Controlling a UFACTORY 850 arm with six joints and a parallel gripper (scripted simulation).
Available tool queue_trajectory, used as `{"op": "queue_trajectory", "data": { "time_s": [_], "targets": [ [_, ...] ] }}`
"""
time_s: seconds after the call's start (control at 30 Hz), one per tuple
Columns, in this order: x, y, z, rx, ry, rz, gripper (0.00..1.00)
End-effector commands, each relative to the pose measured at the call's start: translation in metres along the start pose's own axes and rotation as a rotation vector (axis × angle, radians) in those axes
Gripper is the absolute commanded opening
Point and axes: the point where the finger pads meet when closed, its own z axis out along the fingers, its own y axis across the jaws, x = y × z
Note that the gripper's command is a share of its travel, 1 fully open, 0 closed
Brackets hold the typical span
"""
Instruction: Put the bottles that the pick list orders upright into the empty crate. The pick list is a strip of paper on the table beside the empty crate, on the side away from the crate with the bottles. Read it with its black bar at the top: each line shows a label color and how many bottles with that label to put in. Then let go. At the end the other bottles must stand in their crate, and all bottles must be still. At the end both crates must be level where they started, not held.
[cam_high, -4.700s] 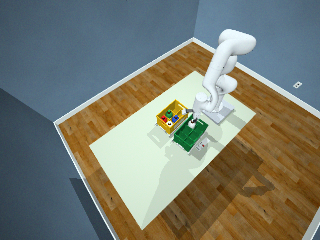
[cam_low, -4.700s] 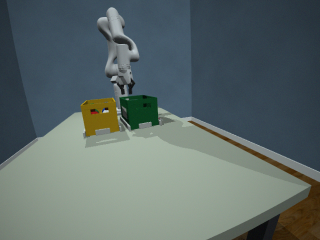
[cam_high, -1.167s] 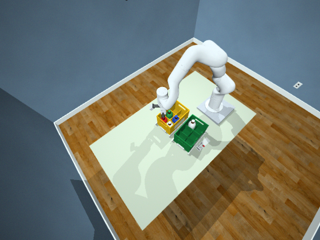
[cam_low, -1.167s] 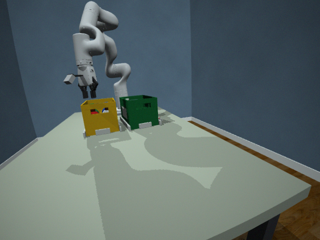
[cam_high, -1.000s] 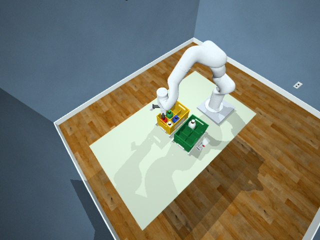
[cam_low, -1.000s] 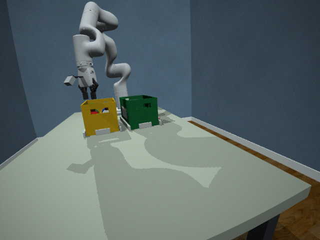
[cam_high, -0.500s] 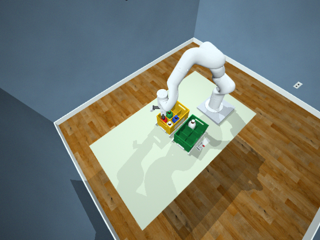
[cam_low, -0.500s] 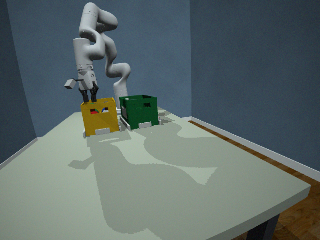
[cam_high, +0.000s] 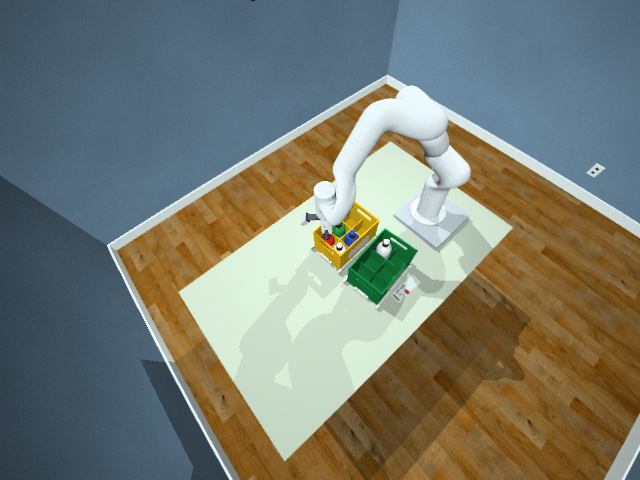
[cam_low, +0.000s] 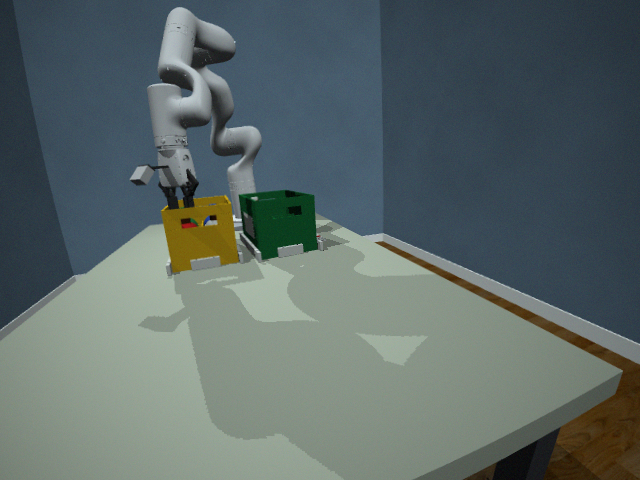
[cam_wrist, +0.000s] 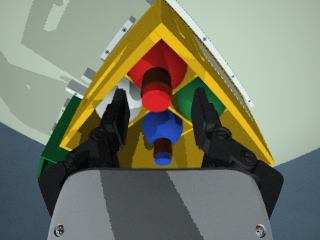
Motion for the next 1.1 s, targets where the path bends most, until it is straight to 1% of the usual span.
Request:
{"op": "queue_trajectory", "data": {
  "time_s": [0.0, 0.6, 1.03, 1.07],
  "targets": [
    [0.001, 0.0, 0.003, 0.001, 0.002, 0.0, 0.65],
    [0.001, 0.0, 0.024, 0.001, 0.002, 0.0, 0.65],
    [0.001, 0.0, 0.025, 0.001, 0.002, 0.0, 0.65],
    [0.001, 0.0, 0.022, 0.001, 0.002, 0.0, 0.0]
  ]
}}
